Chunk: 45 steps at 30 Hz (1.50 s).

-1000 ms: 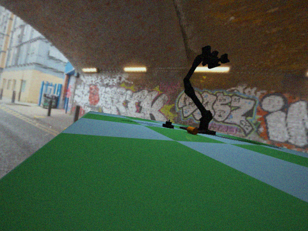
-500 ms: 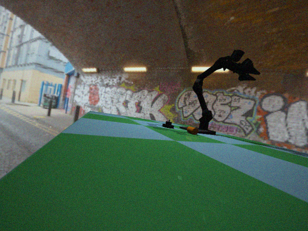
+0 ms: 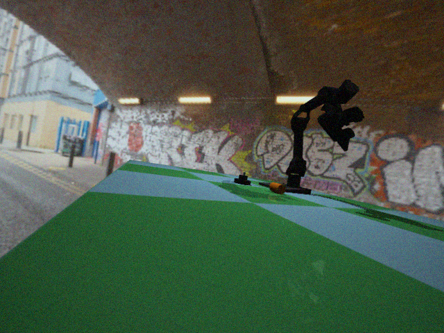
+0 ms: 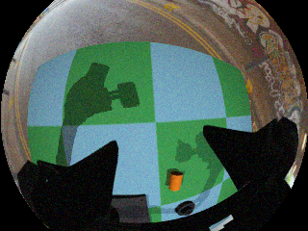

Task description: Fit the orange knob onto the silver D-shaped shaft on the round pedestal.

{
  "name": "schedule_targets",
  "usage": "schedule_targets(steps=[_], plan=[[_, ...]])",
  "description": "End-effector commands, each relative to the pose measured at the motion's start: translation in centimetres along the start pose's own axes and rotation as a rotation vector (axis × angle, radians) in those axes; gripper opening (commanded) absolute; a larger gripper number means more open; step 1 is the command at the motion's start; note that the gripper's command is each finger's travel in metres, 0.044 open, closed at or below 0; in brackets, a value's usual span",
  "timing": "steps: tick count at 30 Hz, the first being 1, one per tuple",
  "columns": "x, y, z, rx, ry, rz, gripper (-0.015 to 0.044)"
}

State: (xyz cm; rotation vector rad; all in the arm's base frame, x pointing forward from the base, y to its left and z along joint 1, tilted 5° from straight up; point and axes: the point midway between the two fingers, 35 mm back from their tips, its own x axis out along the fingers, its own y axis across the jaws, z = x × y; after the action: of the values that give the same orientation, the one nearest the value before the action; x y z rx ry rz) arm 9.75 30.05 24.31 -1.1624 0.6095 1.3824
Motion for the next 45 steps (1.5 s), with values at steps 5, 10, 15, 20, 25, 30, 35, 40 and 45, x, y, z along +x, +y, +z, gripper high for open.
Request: schedule_targets(steps=[5,10,15,20,25,30,35,40,45], plan=[[6.1,-6.4,-12.3,0.17,0.391,0.013,0.044],[7.7,-7.4,-20.0,0.264,0.576,0.127,0.044],[7.9,-6.6,-20.1,0.268,0.582,0.133,0.044],[10.0,-6.2,-20.9,0.268,0.582,0.133,0.044],[10.2,-6.1,-21.0,0.268,0.582,0.133,0.044],[11.0,-6.0,-21.3,0.268,0.582,0.133,0.044],[11.7,-5.9,-21.6,0.268,0.582,0.133,0.044],[12.5,-5.7,-21.9,0.268,0.582,0.133,0.044],[13.2,-5.6,-22.2,0.268,0.582,0.133,0.044]])
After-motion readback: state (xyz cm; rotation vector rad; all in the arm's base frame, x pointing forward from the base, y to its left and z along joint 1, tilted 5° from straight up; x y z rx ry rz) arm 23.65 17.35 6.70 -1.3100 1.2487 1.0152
